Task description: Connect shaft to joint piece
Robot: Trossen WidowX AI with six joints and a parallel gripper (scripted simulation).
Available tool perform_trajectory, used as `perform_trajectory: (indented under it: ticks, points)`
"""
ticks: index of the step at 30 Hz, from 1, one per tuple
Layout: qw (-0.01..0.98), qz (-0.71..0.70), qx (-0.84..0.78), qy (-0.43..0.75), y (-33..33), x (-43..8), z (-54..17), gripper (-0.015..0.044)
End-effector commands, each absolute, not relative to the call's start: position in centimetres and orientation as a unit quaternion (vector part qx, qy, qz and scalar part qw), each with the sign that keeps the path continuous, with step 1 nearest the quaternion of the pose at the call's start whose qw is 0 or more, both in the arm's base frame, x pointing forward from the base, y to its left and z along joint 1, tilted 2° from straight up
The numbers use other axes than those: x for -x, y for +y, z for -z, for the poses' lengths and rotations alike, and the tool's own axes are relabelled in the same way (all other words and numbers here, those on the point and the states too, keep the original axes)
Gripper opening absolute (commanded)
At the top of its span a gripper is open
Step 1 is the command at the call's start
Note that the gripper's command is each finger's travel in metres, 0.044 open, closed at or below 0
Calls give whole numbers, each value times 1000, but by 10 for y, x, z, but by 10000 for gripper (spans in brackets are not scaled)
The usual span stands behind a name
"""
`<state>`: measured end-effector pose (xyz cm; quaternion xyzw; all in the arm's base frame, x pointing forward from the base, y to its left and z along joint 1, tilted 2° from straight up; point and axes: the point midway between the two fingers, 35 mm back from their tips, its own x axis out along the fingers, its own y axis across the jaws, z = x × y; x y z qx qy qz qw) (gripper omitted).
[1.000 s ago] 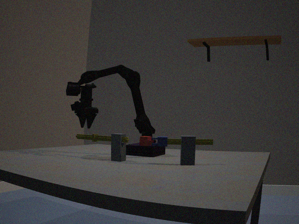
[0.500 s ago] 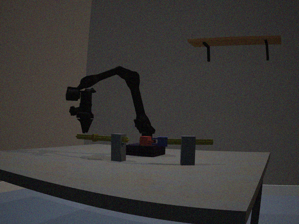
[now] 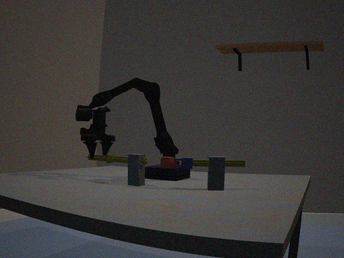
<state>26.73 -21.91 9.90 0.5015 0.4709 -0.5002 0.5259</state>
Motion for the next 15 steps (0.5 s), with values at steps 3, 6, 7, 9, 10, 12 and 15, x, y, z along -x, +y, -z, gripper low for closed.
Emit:
perform_trajectory:
  ticks: [3, 6, 7, 9, 10, 12, 15]
  points:
    - [513, 511, -515, 459, -219, -267, -96, 440]
    - [513, 511, -515, 460, -219, -267, -94, 440]
    - [513, 511, -515, 460, -219, -267, -92, 440]
    - [513, 511, -515, 460, -219, -268, -89, 440]
    - [513, 511, -515, 460, -219, -268, -87, 440]
    - [513, 511, -515, 460, -219, -268, -84, 440]
    - [513, 511, -515, 460, -219, -268, -79, 440]
